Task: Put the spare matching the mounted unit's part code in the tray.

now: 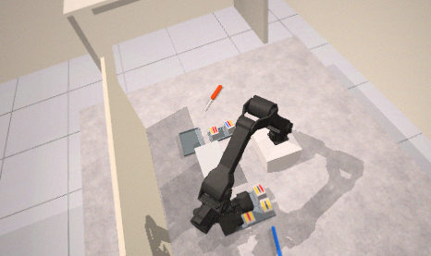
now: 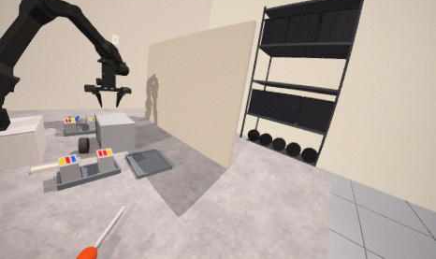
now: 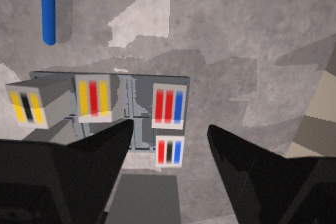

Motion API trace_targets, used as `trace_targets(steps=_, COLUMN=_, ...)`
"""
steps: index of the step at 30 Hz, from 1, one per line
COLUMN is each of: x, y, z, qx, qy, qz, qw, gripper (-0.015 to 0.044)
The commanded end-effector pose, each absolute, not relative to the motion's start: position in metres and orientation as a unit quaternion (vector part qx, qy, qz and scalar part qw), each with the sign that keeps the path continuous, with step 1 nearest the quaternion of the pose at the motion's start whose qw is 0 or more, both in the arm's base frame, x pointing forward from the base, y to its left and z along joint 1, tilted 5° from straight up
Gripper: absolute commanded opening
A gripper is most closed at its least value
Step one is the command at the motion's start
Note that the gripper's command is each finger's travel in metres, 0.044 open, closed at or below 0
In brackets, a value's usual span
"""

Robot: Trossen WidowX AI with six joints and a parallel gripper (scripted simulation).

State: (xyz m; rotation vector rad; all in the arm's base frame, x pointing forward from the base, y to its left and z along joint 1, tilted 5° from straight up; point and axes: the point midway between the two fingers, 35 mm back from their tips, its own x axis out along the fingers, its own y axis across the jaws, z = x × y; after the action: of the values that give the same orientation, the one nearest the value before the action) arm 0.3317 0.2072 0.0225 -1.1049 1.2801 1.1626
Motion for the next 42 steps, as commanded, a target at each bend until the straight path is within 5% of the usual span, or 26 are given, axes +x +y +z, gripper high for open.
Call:
trace_targets(steps=1, x=0.329, y=0.207, z=0.013, qx=-0.460, qy=0.535, qz=0.488, qw=0.514, gripper=0.0300)
trace_targets(steps=42, x=0.326, y=0.208, z=-0.053, qx=-0.460, qy=0.535, qz=0.488, qw=0.514, gripper=0.0300)
